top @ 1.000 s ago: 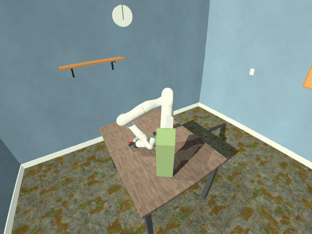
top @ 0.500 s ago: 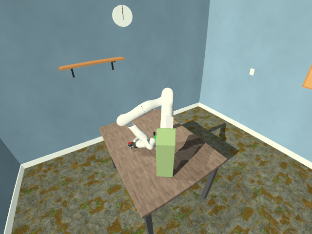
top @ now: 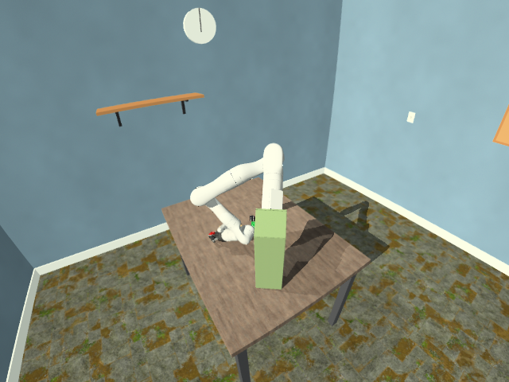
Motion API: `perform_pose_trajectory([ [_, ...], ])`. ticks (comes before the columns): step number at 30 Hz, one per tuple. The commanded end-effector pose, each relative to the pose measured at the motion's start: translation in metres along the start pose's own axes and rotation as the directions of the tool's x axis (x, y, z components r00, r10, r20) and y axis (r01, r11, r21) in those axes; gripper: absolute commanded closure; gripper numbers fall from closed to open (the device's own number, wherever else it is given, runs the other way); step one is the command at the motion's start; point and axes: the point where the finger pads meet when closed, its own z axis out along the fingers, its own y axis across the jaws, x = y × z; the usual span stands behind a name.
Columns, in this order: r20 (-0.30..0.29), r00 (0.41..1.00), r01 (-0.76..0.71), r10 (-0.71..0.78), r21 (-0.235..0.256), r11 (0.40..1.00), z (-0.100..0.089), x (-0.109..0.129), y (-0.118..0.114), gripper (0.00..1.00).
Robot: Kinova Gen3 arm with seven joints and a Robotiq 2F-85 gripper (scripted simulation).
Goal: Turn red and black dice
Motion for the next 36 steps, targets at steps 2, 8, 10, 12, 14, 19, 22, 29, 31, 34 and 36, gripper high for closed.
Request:
perform_pose_trajectory([
  [2,-0.001,1.000,0.000,0.000,0.000,1.000,0.0002,0.0007,-0.0002,0.74],
  [8,-0.001,1.000,0.000,0.000,0.000,1.000,0.0002,0.0007,-0.0002,0.74],
  [10,-0.001,1.000,0.000,0.000,0.000,1.000,0.0002,0.0007,-0.0002,0.74],
  [12,-0.001,1.000,0.000,0.000,0.000,1.000,0.0002,0.0007,-0.0002,0.70],
  [14,-0.001,1.000,0.000,0.000,0.000,1.000,0.0002,0.0007,-0.0002,0.70],
  [19,-0.001,1.000,0.000,0.000,0.000,1.000,0.0002,0.0007,-0.0002,0.66],
  [22,-0.001,1.000,0.000,0.000,0.000,1.000,0.0002,0.0007,-0.0002,0.62],
  [29,-0.001,1.000,0.000,0.000,0.000,1.000,0.0002,0.0007,-0.0002,0.54],
  [31,-0.001,1.000,0.000,0.000,0.000,1.000,0.0002,0.0007,-0.0002,0.54],
  [34,-0.001,1.000,0.000,0.000,0.000,1.000,0.0002,0.0007,-0.0002,0.54],
  [36,-0.001,1.000,0.000,0.000,0.000,1.000,0.0002,0.0007,-0.0002,0.54],
])
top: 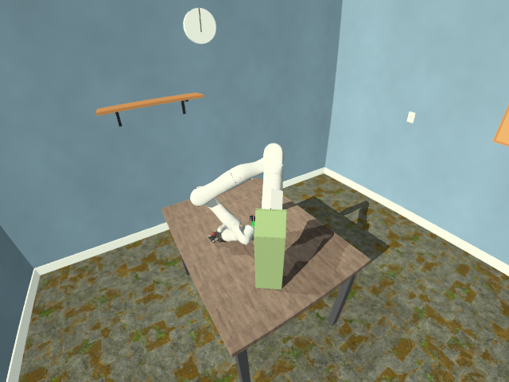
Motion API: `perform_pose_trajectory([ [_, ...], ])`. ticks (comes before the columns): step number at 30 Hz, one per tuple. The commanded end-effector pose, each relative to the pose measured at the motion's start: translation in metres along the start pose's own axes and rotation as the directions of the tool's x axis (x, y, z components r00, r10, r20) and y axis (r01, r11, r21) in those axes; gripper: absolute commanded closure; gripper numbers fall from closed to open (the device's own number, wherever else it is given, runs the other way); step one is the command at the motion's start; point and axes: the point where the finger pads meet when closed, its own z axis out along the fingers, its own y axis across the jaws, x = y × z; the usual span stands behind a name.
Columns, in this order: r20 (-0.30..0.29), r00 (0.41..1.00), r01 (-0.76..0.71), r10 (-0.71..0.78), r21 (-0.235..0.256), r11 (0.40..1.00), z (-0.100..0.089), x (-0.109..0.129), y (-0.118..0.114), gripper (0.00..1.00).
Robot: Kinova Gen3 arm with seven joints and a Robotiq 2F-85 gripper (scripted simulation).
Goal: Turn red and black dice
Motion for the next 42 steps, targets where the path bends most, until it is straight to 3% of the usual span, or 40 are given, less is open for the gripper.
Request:
perform_pose_trajectory([
  [1,-0.001,1.000,0.000,0.000,0.000,1.000,0.000,0.001,0.000,0.54],
  [36,-0.001,1.000,0.000,0.000,0.000,1.000,0.000,0.001,0.000,0.54],
  [42,-0.001,1.000,0.000,0.000,0.000,1.000,-0.010,0.001,0.000,0.54],
])
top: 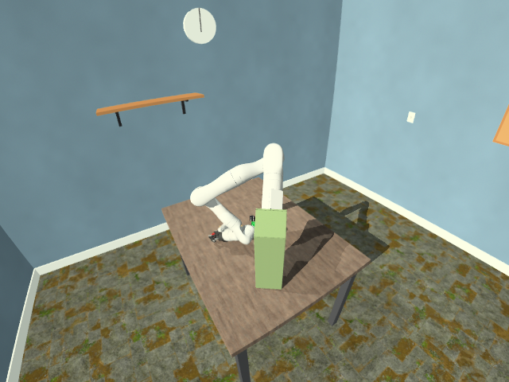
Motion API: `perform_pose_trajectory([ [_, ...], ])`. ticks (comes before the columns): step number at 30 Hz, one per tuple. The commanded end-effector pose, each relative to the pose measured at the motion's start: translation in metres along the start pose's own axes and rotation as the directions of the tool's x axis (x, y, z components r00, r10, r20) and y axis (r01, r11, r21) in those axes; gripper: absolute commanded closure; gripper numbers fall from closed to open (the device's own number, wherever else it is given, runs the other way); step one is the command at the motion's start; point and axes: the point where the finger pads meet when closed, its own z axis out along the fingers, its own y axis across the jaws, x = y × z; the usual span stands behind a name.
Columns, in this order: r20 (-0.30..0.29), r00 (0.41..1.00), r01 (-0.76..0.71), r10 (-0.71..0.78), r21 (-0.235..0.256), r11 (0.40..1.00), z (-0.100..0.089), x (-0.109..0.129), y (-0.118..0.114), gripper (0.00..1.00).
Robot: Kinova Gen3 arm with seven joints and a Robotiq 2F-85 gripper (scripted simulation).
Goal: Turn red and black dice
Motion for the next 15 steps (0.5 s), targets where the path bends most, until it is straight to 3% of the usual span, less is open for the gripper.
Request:
perform_pose_trajectory([
  [1,0.004,1.000,0.003,-0.003,0.003,1.000,-0.008,-0.001,-0.001,0.54],
  [15,0.004,1.000,0.003,-0.003,0.003,1.000,-0.043,-0.001,-0.001,0.54],
])
